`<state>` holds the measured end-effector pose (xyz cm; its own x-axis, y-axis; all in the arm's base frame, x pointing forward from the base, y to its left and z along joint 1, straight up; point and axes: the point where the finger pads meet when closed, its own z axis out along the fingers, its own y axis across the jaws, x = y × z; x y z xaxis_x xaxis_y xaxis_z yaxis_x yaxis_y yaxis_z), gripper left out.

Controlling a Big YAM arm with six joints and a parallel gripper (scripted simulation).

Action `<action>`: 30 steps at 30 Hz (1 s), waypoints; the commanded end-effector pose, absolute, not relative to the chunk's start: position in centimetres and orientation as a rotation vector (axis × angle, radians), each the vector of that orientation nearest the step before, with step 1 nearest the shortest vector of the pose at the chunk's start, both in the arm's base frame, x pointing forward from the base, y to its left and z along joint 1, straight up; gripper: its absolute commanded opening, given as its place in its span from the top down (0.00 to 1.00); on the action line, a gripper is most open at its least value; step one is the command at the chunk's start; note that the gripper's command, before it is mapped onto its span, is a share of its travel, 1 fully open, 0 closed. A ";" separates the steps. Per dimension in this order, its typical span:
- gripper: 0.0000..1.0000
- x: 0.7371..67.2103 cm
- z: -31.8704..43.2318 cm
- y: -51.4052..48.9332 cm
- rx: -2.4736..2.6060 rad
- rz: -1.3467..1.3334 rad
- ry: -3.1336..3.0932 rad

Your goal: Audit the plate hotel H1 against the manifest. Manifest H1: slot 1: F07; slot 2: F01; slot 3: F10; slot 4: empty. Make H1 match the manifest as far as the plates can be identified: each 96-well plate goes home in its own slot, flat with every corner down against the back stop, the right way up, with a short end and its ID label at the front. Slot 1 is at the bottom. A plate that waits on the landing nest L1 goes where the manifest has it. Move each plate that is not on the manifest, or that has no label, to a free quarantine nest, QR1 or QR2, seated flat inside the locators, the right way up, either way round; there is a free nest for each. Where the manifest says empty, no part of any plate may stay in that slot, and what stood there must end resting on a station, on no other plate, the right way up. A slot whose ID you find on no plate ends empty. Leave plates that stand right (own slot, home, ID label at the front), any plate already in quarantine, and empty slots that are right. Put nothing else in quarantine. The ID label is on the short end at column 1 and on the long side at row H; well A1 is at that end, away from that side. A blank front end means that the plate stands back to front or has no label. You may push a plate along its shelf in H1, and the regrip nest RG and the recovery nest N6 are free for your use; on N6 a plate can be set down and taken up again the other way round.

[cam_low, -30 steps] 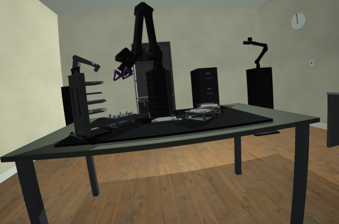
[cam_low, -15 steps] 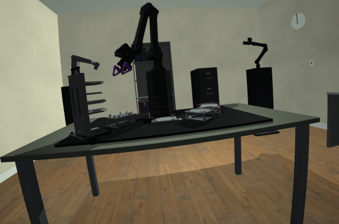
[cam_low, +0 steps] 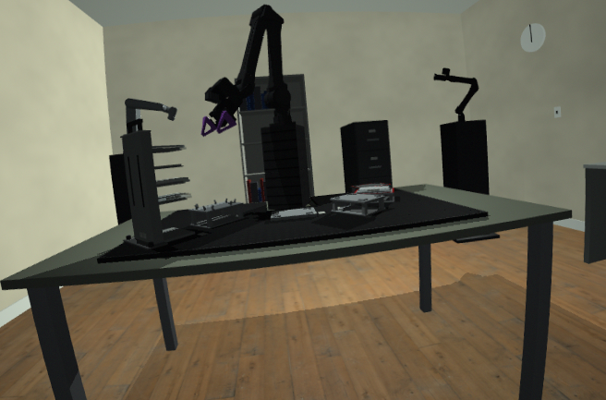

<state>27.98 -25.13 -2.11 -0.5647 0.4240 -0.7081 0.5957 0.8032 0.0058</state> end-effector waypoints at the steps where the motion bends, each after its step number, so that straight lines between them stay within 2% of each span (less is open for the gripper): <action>1: 0.00 28.8 -1.2 -25.9 0.730 -0.317 2.228; 30: 0.00 32.3 -3.0 -28.3 0.733 -0.318 2.211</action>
<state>30.52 -26.93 -4.09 -0.5729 0.4198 -0.7039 0.5891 0.8080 0.0025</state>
